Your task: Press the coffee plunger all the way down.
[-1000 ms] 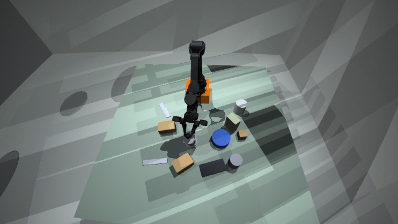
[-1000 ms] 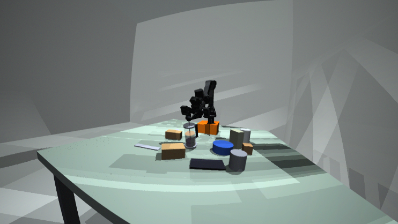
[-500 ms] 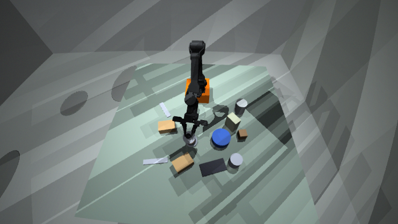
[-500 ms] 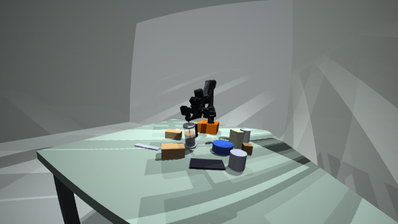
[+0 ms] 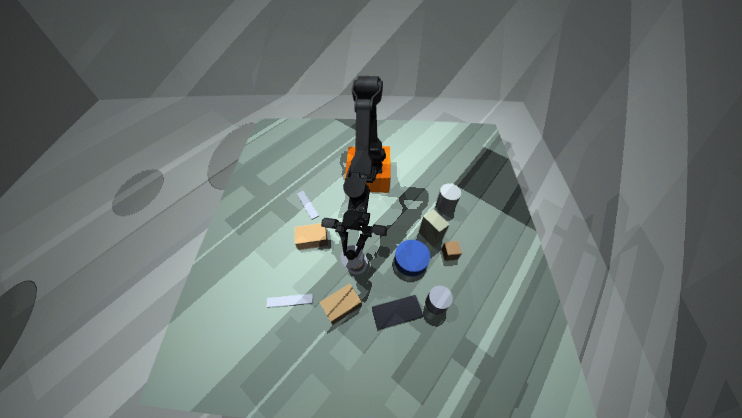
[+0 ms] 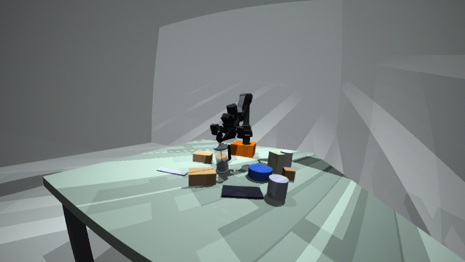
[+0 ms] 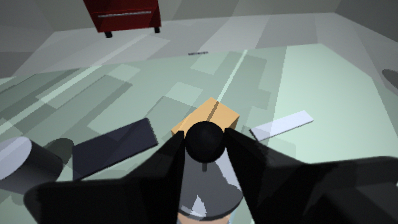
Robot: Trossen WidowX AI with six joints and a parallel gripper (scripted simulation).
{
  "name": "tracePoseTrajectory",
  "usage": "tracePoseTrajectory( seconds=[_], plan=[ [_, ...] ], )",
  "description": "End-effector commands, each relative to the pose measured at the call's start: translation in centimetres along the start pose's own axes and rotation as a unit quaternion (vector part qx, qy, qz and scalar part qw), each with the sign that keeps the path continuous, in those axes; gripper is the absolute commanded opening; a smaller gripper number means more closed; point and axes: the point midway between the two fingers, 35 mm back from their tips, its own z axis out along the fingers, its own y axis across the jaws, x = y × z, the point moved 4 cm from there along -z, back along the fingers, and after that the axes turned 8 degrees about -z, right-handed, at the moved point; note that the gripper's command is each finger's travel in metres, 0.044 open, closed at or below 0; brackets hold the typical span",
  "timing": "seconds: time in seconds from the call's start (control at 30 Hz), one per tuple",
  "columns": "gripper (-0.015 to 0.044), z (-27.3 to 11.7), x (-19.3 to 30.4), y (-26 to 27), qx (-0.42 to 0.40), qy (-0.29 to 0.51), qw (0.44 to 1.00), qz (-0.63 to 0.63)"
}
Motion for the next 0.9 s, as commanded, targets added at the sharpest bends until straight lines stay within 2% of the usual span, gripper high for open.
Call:
tracePoseTrajectory(
  seconds=[0.0, 0.87],
  plan=[
    [0.0120, 0.31, 0.49, 0.07, -0.001, 0.010, 1.000, -0.003],
    [0.0120, 0.66, 0.28, 0.05, -0.001, 0.010, 1.000, -0.003]
  ],
)
